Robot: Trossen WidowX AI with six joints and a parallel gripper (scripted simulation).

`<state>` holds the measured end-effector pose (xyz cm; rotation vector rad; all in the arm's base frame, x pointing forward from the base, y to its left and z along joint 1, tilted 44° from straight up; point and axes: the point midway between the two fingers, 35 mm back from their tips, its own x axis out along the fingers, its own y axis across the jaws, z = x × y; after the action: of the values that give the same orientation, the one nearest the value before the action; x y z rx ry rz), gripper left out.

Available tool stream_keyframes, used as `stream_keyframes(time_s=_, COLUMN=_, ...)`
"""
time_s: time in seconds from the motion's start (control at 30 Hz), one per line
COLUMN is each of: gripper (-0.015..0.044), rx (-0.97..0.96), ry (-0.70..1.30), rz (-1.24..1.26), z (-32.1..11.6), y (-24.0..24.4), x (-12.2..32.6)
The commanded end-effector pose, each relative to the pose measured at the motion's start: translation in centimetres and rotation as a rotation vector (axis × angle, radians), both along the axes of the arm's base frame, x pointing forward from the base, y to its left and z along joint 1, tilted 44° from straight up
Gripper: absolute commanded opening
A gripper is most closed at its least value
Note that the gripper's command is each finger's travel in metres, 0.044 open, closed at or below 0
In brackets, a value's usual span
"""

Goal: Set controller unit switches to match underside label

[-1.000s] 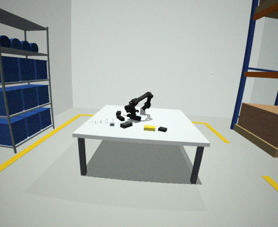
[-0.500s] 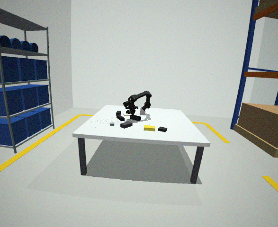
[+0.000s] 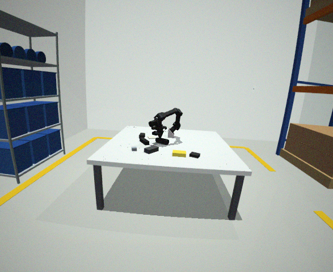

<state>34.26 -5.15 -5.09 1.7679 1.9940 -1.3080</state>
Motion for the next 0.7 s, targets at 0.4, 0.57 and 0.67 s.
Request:
stream_keyframes(time_s=0.4, gripper=0.0263, rx=-0.007, ry=-0.013, rz=-0.011, z=2.55, y=-2.81, x=0.36)
stream_keyframes(time_s=0.57, gripper=0.0131, rx=-0.007, ry=-0.013, rz=-0.011, z=2.55, y=-2.81, x=0.36)
stream_keyframes(time_s=0.67, gripper=0.0053, rx=-0.007, ry=-0.013, rz=-0.011, z=2.55, y=-2.81, x=0.36)
